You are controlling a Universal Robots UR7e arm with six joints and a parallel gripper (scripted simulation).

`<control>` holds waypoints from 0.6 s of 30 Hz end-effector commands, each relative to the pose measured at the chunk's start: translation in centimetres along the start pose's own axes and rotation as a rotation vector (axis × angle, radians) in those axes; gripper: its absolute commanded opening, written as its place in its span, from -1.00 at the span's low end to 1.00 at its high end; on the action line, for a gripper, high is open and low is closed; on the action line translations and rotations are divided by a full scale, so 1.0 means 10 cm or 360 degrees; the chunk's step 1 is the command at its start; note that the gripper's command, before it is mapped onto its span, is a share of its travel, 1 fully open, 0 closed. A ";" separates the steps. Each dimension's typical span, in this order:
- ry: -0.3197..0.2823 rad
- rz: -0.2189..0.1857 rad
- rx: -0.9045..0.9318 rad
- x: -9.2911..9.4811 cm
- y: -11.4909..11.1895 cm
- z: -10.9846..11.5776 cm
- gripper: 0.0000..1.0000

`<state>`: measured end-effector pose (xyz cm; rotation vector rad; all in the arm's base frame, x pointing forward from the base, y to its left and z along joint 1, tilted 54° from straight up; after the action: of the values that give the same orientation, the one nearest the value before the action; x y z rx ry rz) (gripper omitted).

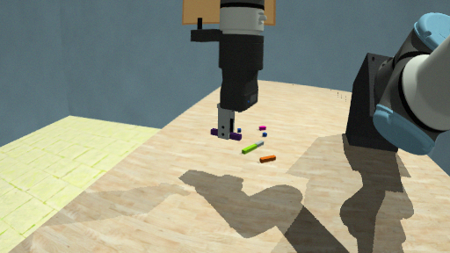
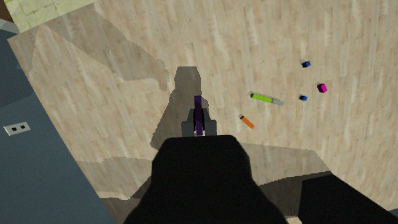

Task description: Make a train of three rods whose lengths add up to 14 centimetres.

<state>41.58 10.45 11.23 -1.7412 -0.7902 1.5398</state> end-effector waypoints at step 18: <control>0.0001 0.0001 -0.0093 -0.02 0.04 -0.02 -0.52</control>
<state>41.61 10.26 11.20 -1.7541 -0.8069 1.5374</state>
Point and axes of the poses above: the point where the finger pads meet when closed, its own x axis out along the fingers, its own y axis across the jaws, z = x × y, the point moved 3 cm from there along -x, back along the fingers, and after that the axes turned 13 degrees about -x, right-handed, at the moved point
